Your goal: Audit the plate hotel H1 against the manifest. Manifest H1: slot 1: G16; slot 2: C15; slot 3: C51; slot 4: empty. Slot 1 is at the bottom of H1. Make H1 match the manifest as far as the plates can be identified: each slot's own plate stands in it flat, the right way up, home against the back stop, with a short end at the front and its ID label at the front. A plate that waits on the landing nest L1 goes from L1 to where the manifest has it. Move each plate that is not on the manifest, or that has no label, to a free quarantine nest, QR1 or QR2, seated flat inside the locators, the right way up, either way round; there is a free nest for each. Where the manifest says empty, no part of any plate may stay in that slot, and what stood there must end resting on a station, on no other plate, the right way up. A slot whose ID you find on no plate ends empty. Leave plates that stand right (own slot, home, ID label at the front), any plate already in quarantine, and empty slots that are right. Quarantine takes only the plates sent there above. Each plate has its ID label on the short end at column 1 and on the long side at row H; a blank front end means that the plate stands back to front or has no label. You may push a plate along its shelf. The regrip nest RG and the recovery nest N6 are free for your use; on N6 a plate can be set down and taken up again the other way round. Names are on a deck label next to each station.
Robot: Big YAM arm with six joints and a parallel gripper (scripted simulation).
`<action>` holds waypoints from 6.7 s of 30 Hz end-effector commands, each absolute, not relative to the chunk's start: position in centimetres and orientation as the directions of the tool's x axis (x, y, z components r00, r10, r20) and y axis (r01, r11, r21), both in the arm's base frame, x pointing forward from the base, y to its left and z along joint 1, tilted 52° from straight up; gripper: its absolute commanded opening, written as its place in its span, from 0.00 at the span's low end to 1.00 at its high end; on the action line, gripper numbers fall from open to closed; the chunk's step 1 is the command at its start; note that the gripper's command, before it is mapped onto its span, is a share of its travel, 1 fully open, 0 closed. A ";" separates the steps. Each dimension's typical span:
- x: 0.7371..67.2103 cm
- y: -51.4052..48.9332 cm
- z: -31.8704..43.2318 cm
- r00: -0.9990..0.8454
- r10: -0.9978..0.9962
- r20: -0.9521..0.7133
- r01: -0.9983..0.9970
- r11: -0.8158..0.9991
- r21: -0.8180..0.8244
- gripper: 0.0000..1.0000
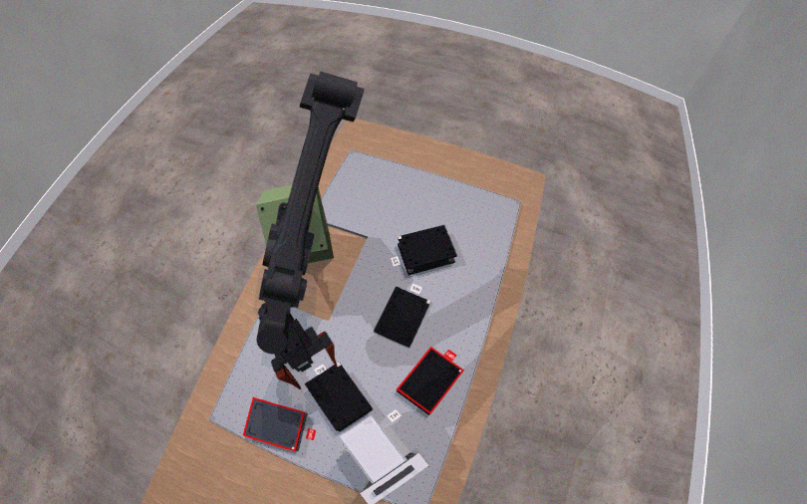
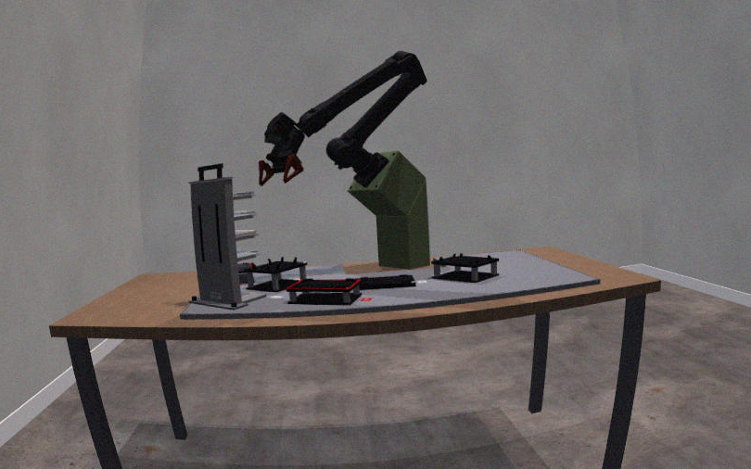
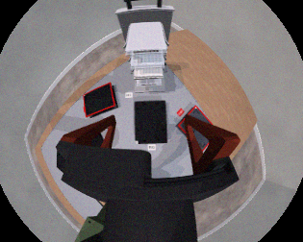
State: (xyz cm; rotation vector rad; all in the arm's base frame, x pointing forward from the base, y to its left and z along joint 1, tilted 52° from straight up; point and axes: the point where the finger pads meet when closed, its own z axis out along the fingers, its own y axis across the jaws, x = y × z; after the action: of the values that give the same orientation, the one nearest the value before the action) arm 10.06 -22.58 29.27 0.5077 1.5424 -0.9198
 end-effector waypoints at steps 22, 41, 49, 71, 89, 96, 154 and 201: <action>13.0 -23.4 36.0 -0.184 -0.322 -0.929 0.751 0.564 -0.344 1.00; 14.9 -25.6 36.8 -0.178 -0.316 -0.932 0.753 0.566 -0.336 1.00; 15.6 -26.3 37.0 -0.176 -0.314 -0.933 0.753 0.567 -0.333 1.00; 15.8 -26.9 35.7 -0.178 -0.282 -0.943 0.757 0.572 -0.315 1.00; 15.8 -26.9 35.7 -0.178 -0.282 -0.943 0.757 0.572 -0.315 1.00; 15.8 -26.9 35.7 -0.178 -0.282 -0.943 0.757 0.572 -0.315 1.00; 14.8 -26.9 31.1 -0.182 -0.261 -0.948 0.751 0.585 -0.306 1.00; 18.0 -31.1 32.6 -0.183 -0.291 -0.939 0.751 0.575 -0.325 1.00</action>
State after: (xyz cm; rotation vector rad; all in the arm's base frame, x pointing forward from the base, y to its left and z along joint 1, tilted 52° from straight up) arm 17.14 -30.89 29.91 0.4645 1.5112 -0.9541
